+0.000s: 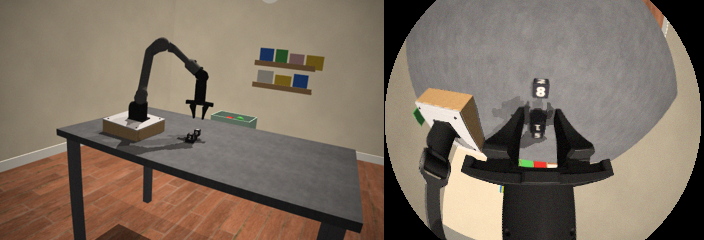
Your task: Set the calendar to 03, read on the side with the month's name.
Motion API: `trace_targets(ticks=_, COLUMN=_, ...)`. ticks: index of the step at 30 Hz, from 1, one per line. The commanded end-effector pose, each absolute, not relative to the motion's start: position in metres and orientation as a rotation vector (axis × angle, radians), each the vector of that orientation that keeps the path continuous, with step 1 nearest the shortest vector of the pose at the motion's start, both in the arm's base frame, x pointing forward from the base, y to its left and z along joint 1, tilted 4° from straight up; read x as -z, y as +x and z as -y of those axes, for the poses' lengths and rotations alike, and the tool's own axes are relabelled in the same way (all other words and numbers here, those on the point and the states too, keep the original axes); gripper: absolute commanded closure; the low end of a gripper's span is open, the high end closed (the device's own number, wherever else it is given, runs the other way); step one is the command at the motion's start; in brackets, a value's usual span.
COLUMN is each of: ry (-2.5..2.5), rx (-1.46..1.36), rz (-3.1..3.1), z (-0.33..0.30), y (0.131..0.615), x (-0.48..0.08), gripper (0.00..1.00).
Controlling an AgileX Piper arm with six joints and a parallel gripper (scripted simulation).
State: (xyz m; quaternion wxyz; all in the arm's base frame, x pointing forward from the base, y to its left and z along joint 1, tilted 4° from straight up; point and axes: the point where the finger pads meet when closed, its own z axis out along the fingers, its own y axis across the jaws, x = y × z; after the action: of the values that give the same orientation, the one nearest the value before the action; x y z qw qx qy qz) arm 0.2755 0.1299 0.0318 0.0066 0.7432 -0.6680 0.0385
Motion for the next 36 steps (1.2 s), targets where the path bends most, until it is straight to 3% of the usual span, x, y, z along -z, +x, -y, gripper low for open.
trace_targets(ticks=1, ry=2.325, rx=-0.121, rz=2.094, z=-0.131, y=0.276, x=-0.032, gripper=0.40)
trace_targets(ticks=36, ry=2.323, rx=-0.118, rz=2.090, z=-0.129, y=0.276, x=-0.017, gripper=0.40)
